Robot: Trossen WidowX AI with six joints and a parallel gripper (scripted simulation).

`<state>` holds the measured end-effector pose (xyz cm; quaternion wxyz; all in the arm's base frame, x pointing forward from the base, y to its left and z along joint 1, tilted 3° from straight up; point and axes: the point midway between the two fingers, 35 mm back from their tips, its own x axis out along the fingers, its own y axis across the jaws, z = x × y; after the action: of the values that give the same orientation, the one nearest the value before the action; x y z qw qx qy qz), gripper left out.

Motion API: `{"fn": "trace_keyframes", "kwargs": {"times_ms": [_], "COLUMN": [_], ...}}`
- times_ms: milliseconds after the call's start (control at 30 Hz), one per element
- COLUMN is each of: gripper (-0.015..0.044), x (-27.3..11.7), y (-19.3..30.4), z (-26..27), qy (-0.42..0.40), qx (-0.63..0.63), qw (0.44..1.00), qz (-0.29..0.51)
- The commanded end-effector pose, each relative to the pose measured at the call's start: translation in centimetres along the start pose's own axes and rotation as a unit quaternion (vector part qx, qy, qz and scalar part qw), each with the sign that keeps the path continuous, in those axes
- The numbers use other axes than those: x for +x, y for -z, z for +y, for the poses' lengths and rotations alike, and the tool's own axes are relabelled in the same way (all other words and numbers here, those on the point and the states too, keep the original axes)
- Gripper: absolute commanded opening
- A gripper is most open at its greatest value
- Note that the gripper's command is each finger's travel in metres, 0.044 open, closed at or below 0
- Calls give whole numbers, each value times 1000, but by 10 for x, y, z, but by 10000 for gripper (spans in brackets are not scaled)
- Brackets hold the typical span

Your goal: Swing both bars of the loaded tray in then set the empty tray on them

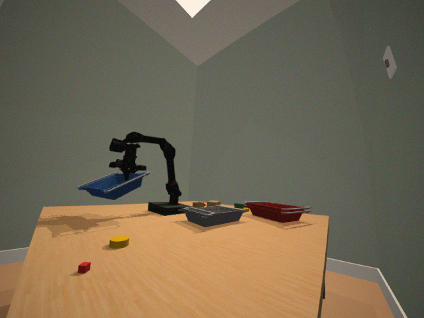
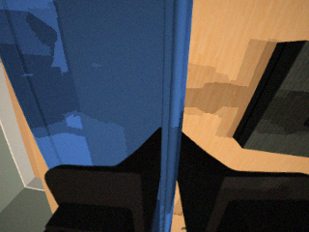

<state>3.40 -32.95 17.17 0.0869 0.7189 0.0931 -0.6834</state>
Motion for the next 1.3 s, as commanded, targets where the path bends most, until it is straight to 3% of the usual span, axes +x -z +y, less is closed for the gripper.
{"fn": "trace_keyframes", "kwargs": {"times_ms": [0, 1267], "gripper": [0, 0], "x": [-4, -4], "y": [-1, 142], "z": [3, -11], "qy": [-10, -10], "qx": [-2, -175], "qw": [1000, 985], "qz": [-2, -2]}}
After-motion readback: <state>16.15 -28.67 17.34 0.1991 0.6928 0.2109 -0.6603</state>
